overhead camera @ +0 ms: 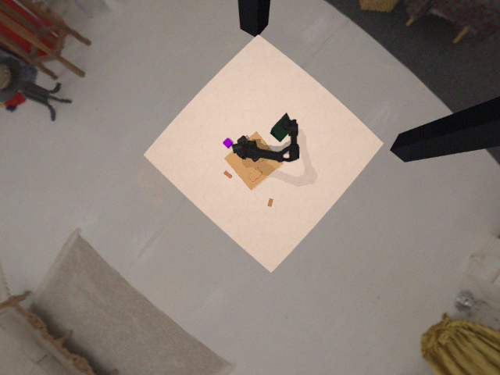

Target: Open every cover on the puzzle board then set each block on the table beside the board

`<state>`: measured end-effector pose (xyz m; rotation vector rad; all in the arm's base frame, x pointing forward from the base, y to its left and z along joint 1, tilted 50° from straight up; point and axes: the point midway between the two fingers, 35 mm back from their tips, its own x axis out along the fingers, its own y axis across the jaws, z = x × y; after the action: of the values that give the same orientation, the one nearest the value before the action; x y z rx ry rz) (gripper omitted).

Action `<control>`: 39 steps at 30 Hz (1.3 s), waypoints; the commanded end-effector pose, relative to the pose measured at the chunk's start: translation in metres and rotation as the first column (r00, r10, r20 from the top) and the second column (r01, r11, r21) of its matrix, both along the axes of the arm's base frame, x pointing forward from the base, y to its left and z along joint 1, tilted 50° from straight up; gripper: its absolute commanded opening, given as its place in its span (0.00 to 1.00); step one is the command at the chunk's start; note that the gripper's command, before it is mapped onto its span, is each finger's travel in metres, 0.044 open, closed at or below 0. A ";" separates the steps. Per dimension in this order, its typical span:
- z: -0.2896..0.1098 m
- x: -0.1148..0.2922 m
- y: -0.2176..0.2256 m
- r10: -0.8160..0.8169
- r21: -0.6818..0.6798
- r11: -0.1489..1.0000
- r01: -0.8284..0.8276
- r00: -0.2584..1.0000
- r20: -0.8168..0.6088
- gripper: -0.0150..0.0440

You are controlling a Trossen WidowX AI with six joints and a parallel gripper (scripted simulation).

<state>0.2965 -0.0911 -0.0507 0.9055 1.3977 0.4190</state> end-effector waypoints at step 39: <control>-0.002 0.041 -0.014 -0.004 0.002 1.000 0.004 1.000 0.002 0.25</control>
<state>0.3331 -0.1037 -0.0531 0.9060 1.3974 0.4194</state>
